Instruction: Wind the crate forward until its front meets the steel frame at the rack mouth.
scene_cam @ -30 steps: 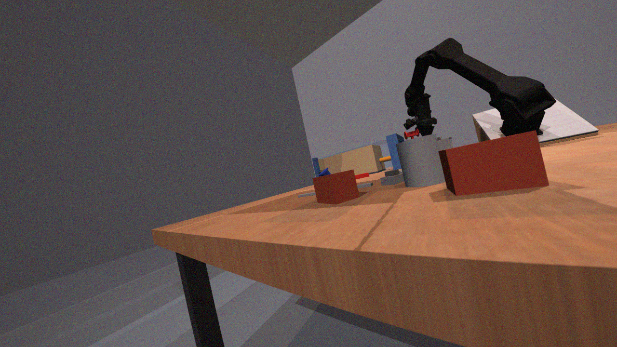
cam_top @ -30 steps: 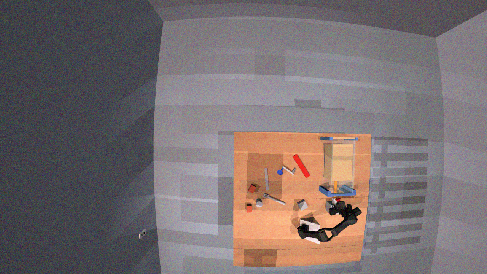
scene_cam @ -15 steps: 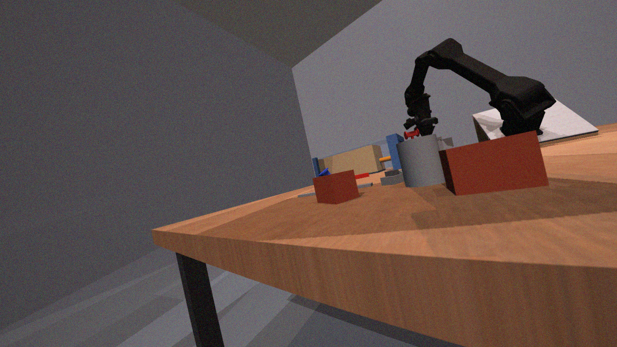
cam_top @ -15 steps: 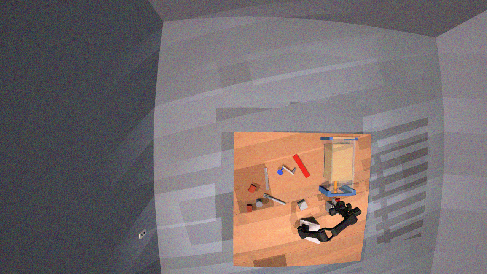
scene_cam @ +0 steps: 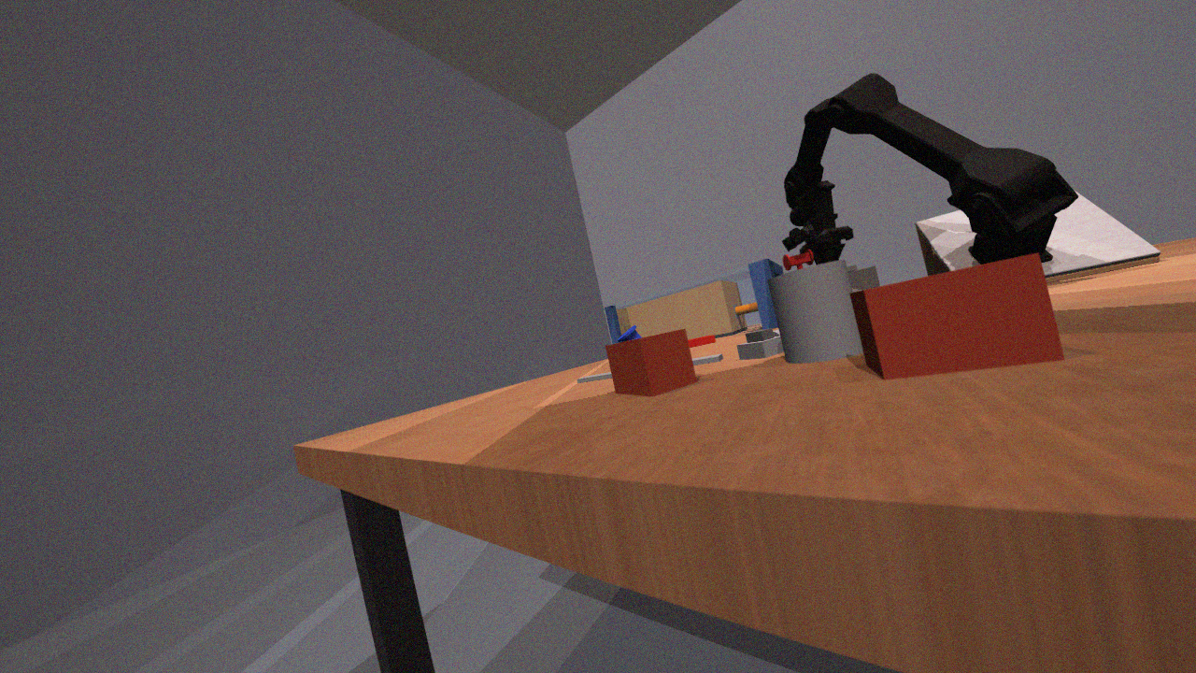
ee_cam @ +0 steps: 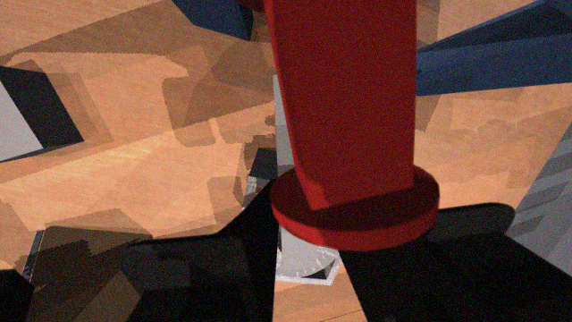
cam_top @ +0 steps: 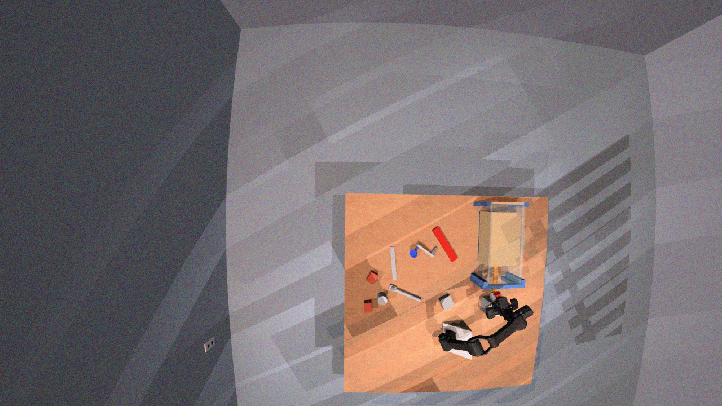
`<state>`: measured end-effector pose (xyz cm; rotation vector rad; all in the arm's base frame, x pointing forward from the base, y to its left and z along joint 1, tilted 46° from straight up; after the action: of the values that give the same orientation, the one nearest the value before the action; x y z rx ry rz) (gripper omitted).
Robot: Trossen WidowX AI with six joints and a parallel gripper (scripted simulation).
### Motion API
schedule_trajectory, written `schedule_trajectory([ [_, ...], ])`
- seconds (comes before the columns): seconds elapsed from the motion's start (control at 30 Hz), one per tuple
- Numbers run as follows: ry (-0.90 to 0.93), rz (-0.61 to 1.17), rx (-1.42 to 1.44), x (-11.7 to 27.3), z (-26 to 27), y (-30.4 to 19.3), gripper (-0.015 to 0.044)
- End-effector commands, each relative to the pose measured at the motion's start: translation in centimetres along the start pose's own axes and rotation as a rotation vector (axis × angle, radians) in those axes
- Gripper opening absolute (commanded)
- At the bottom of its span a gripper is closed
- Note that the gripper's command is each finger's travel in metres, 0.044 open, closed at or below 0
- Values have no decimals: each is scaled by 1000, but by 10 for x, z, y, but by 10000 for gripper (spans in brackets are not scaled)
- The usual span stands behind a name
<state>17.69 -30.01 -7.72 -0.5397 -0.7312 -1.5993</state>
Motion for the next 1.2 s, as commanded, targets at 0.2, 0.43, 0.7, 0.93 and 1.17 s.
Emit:
schedule_trajectory([
  [0.2,1,11,-10,-4,-1,0,0],
  [0.43,1,11,-16,-4,-1,0,0],
  [0.7,-4,11,-64,-4,-2,0,0],
  [0.93,-11,10,-134,-4,-4,0,0],
  [1.17,-13,11,-152,-3,-4,1,0],
])
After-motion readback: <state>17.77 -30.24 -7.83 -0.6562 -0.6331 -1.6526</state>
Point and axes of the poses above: the point midway between the two fingers, 35 mm back from their tips, its own x axis back along the fingers, its own z axis across the jaws, y = z × x, the point moved 7 cm from there along x, back along the fingers, and after that the axes turned 7 degrees about -x, right-handed, at the moved point
